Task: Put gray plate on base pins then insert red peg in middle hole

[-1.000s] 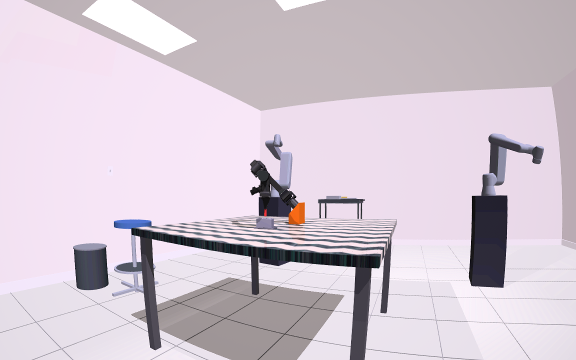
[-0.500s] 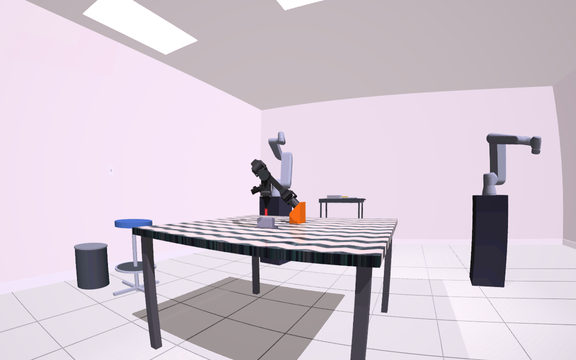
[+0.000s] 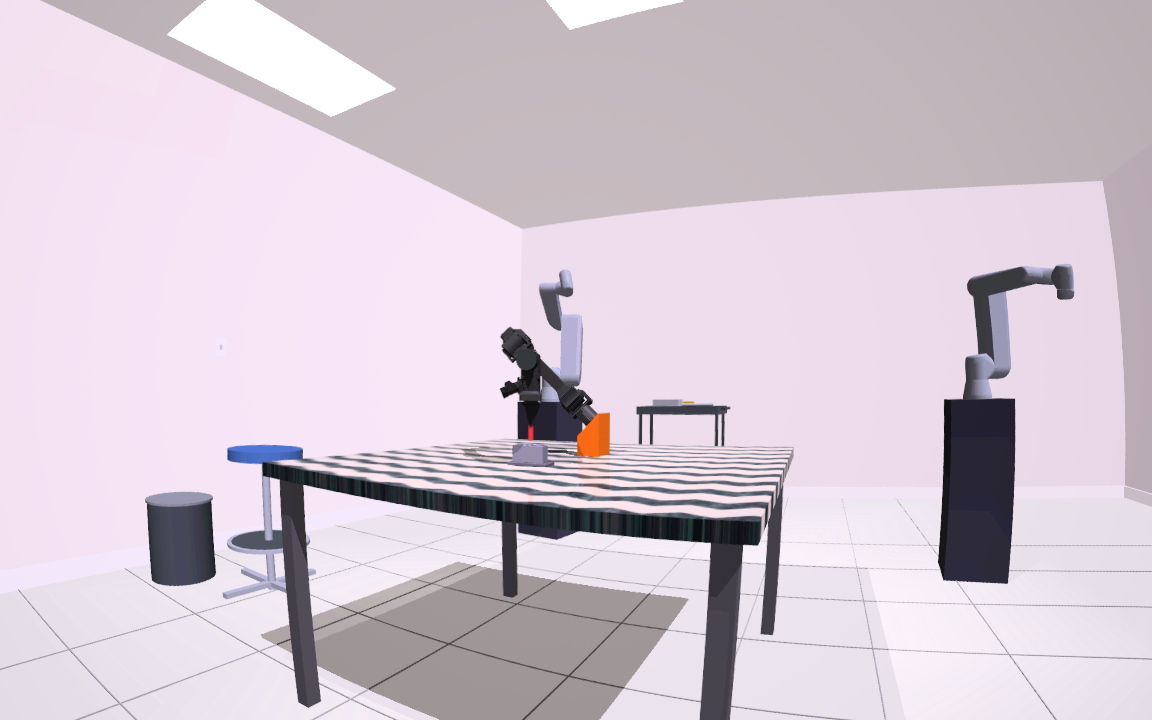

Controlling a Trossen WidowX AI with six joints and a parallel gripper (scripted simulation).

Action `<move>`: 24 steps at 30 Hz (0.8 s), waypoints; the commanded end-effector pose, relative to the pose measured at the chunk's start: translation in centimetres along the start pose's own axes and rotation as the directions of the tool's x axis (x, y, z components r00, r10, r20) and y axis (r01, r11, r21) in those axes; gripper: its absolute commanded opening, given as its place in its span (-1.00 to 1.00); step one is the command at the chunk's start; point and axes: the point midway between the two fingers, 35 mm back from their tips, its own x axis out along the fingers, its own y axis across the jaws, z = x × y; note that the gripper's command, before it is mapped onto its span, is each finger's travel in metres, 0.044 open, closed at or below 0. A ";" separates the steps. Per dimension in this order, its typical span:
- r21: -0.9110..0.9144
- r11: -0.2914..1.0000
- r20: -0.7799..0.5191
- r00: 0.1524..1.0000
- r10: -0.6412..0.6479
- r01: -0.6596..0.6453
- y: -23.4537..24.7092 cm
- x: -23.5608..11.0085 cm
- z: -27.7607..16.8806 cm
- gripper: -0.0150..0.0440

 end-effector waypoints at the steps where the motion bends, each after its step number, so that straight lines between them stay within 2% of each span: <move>1: -0.002 1.000 0.004 1.000 0.000 0.000 0.0 0.0 0.0 -0.49; 24: -0.002 1.000 0.004 1.000 -0.001 0.001 -0.2 0.0 0.2 -0.49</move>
